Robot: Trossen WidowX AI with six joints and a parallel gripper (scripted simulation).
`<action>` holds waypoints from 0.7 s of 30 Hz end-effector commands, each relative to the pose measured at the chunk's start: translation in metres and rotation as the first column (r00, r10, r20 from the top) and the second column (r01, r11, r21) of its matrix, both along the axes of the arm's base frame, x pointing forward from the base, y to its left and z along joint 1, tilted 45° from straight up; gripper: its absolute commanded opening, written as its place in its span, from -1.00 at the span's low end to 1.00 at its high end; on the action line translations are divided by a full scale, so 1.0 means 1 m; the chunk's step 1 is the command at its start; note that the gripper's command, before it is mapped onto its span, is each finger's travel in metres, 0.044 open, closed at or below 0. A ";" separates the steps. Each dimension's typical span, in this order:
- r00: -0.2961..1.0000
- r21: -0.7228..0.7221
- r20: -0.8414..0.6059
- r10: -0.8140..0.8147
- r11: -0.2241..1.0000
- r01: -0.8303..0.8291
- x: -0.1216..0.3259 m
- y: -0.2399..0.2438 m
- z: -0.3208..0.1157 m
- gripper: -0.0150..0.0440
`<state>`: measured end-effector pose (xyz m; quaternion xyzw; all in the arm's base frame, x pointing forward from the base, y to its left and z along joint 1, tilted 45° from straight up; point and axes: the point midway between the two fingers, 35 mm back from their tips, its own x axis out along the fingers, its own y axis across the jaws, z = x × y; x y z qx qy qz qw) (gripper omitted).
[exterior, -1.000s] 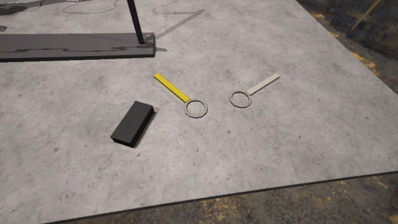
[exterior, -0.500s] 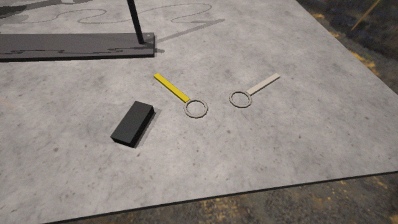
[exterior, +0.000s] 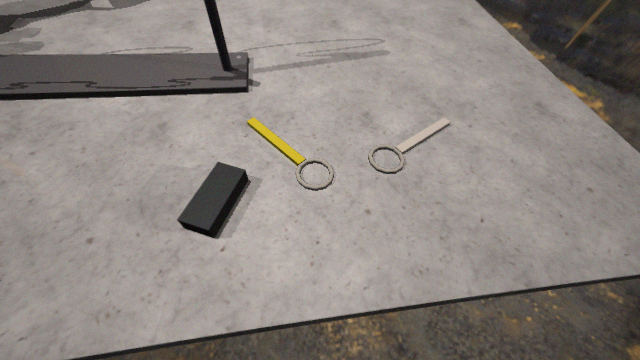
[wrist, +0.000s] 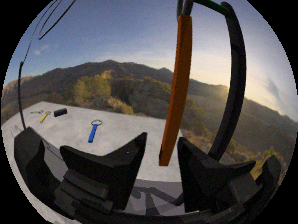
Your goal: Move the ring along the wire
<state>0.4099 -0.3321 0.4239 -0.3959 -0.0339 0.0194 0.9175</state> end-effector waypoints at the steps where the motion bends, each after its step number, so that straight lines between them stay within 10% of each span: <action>1: 1.000 -0.011 0.006 -0.002 1.000 0.002 0.008 0.002 0.004 0.05; 21: 1.000 -0.011 0.006 -0.002 1.000 0.002 0.012 0.003 0.004 0.05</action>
